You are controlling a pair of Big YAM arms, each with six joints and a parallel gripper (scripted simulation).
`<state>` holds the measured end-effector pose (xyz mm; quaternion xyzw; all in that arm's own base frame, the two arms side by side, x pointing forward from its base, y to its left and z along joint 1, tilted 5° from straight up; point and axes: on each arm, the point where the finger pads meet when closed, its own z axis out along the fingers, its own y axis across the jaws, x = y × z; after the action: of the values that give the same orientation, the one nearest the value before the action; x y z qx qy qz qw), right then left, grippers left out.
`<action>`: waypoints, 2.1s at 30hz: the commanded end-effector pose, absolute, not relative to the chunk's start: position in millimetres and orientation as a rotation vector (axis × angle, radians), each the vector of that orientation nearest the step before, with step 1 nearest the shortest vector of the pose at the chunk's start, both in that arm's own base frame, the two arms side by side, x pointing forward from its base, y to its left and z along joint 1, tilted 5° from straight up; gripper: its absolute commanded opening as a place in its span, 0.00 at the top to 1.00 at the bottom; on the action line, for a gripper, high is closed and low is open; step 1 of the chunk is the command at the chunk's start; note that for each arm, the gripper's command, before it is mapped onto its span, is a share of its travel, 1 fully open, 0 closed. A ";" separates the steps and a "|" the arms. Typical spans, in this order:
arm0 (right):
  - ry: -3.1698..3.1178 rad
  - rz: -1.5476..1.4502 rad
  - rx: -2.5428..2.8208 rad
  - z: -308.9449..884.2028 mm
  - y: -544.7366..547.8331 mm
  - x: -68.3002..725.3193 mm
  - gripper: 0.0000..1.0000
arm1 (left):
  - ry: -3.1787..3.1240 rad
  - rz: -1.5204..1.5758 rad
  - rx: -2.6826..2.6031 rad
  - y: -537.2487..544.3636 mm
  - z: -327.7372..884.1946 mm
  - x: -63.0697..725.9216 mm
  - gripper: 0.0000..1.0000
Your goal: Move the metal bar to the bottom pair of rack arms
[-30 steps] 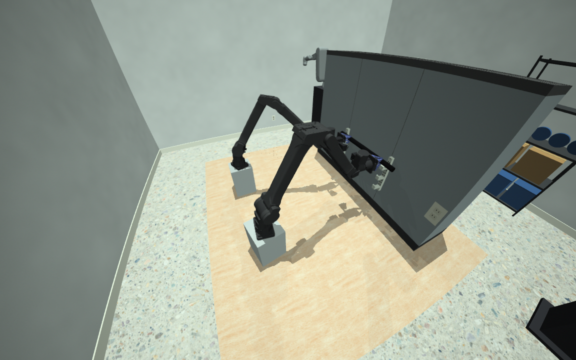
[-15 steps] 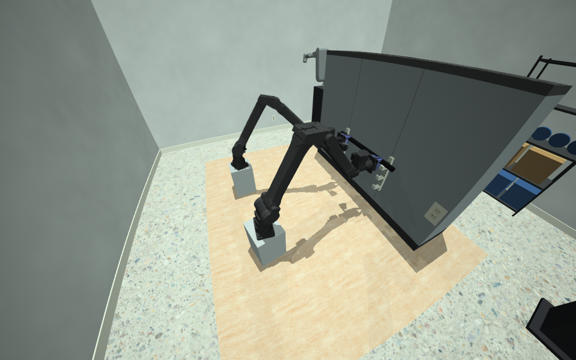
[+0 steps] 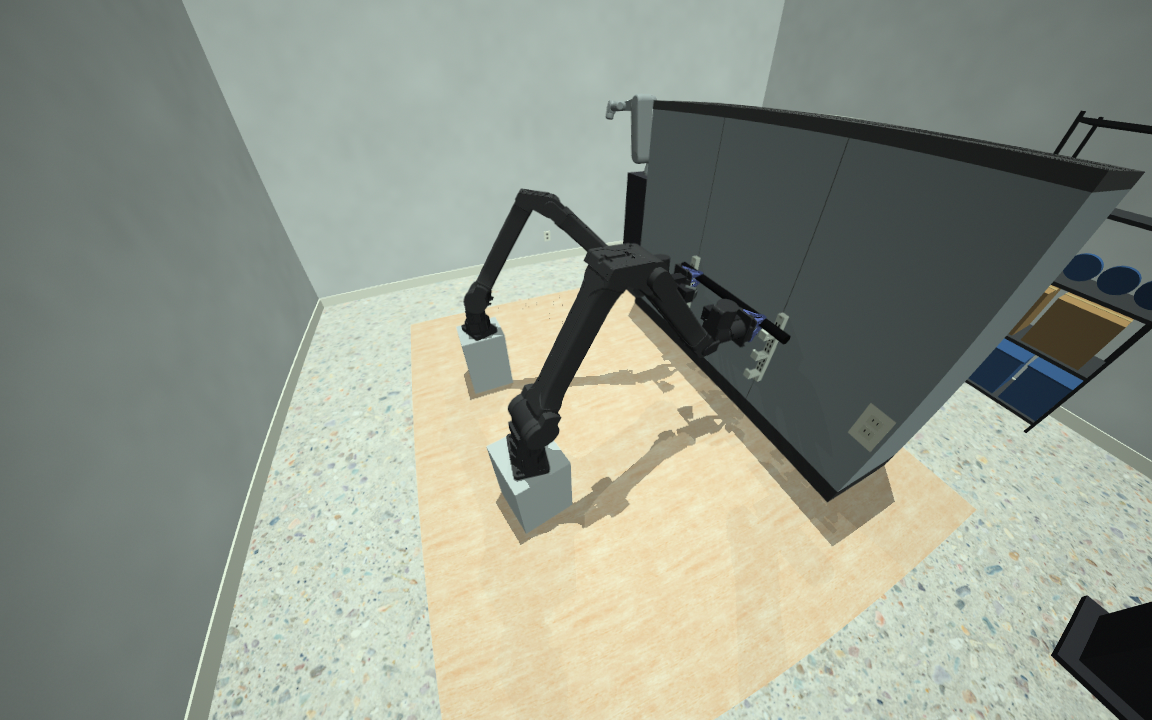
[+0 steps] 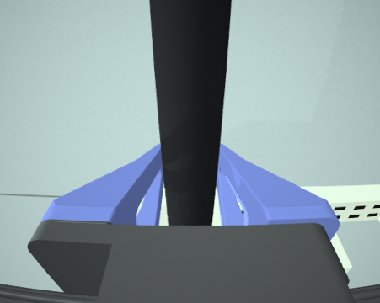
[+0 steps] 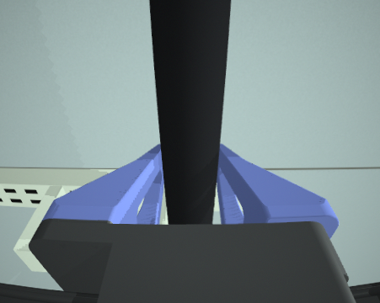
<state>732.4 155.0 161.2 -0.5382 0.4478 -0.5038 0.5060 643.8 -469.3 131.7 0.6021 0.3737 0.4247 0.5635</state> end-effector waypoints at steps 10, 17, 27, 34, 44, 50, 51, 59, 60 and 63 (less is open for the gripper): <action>1.062 -1.239 -1.251 184.6 148.2 741.1 1.00 | 0.866 1.009 1.349 -472.3 163.1 653.6 1.00; 1.062 -1.239 -1.251 184.5 148.0 738.6 1.00 | 0.866 1.009 1.349 -471.4 163.1 651.3 1.00; 1.062 -1.239 -1.251 184.4 147.4 733.0 1.00 | 0.866 1.009 1.349 -469.4 163.1 646.0 1.00; 1.062 -1.239 -1.251 184.4 147.1 729.2 1.00 | 0.866 1.009 1.349 -468.0 163.1 642.5 1.00; 1.062 -1.239 -1.251 184.3 146.9 727.4 1.00 | 0.866 1.009 1.349 -465.6 163.1 635.9 1.00; 1.062 -1.239 -1.251 184.3 146.7 726.2 1.00 | 0.866 1.009 1.349 -464.0 163.1 631.6 1.00; 1.062 -1.239 -1.251 184.3 146.7 726.2 1.00 | 0.866 1.009 1.349 -464.0 163.1 631.6 1.00; 1.062 -1.239 -1.251 184.3 146.6 725.5 1.00 | 0.866 1.009 1.349 -464.4 163.1 632.2 1.00; 1.062 -1.239 -1.251 184.3 146.5 725.4 1.00 | 0.866 1.009 1.349 -464.4 163.1 632.3 1.00; 1.062 -1.239 -1.251 184.3 146.5 725.1 1.00 | 0.866 1.009 1.349 -464.6 163.1 632.6 1.00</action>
<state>727.9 154.9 161.2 -0.5355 0.4444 -0.5053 0.5103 635.9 -465.9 132.1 0.5965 0.3719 0.4279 0.5680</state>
